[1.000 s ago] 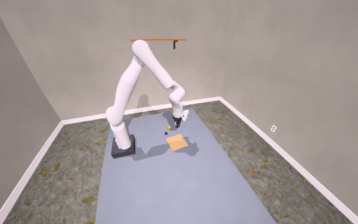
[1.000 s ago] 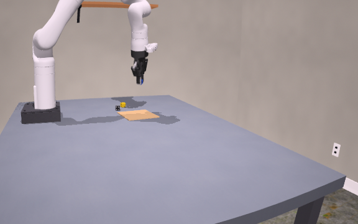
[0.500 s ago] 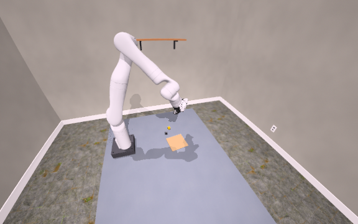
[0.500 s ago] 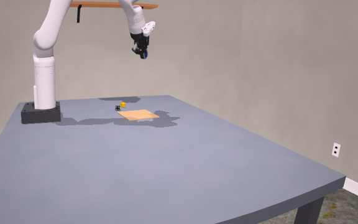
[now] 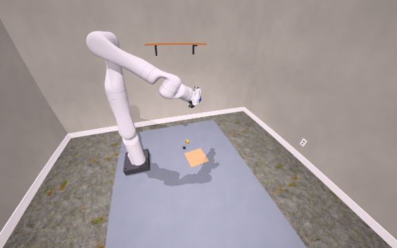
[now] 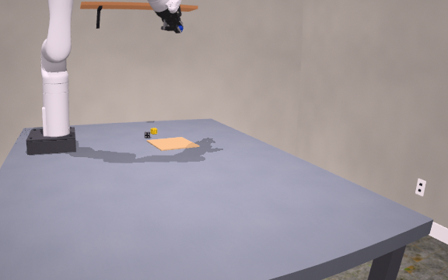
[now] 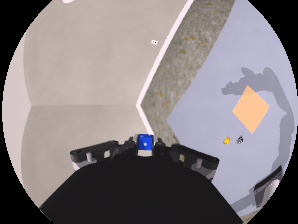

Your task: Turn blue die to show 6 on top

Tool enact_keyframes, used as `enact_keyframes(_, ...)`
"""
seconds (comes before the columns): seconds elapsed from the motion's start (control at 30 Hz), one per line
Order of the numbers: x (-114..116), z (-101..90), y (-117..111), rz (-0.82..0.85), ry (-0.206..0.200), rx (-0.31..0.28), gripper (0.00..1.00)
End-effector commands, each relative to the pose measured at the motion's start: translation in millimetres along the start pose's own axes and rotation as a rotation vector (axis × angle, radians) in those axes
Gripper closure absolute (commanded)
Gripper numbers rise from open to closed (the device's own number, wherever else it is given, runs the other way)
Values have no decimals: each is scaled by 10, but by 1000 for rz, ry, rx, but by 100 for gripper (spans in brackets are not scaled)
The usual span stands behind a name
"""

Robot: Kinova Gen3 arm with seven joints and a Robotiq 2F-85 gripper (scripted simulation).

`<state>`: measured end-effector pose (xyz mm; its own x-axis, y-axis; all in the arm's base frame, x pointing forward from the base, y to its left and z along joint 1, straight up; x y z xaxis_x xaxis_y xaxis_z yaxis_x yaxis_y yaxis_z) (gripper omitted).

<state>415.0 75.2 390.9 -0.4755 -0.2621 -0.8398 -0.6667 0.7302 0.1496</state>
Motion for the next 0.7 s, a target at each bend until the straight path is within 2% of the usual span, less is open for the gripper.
enact_keyframes(0.0, -319, -286, 234, -44, -95, 4, 85)
enact_keyframes(0.03, -319, -286, 234, -44, -95, 4, 85)
enact_keyframes(0.1, -516, -476, 431, -74, -162, 15, 85)
enact_keyframes(0.13, -516, -476, 431, -74, -162, 15, 85)
enact_keyframes(0.17, -606, -568, 538, -91, -193, 22, 85)
enact_keyframes(0.2, -606, -568, 538, -91, -193, 22, 85)
enact_keyframes(0.23, -689, -657, 652, -109, -223, 29, 85)
enact_keyframes(0.33, -689, -657, 652, -109, -223, 29, 85)
enact_keyframes(0.43, -894, -887, 1024, -173, -301, 54, 85)
enact_keyframes(0.47, -894, -887, 1024, -173, -301, 54, 85)
enact_keyframes(0.53, -989, -1000, 1291, -221, -343, 74, 85)
enact_keyframes(0.57, -989, -1000, 1291, -221, -343, 74, 85)
enact_keyframes(0.67, -1069, -1087, 1704, -299, -387, 109, 85)
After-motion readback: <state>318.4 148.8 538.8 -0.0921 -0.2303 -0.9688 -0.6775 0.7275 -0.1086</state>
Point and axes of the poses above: the point where the finger pads meet when closed, its own z axis out along the fingers, its own x axis across the jaws, y = z × x, the point moved 5 cm from there along -z, back along the fingers, and after that the axes turned 8 degrees about z, right-handed, at the moved point
